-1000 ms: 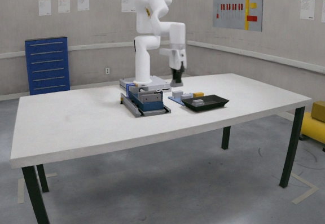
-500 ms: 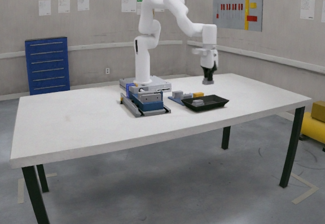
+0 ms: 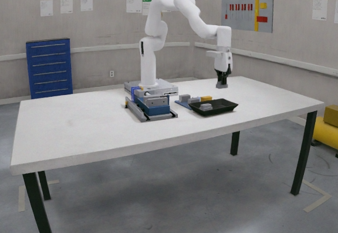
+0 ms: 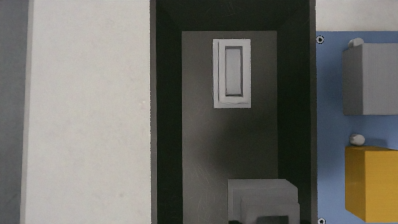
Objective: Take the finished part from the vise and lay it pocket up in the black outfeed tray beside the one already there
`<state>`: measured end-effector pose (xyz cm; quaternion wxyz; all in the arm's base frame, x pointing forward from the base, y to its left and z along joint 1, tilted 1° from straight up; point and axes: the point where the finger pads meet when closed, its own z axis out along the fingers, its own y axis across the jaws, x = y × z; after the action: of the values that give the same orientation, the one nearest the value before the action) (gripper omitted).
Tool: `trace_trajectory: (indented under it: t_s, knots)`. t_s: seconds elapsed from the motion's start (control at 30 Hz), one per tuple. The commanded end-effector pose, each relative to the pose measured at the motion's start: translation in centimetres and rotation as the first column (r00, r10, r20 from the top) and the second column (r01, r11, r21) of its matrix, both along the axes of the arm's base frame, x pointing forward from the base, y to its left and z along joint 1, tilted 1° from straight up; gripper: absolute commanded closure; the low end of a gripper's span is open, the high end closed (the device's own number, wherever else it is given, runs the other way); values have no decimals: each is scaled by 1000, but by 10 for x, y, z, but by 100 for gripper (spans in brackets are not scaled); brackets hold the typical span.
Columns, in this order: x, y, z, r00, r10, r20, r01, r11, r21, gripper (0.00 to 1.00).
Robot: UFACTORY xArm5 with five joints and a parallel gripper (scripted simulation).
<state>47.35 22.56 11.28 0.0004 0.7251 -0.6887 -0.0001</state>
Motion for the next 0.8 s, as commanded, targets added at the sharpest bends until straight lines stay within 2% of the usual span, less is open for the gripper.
trace_trajectory:
  t_s: [0.0,0.77]
  knots:
    - [1,1,2,1000,1,5,-1,1000,2,100]
    - [4,4,4,1000,2,4,-2,1000,2,100]
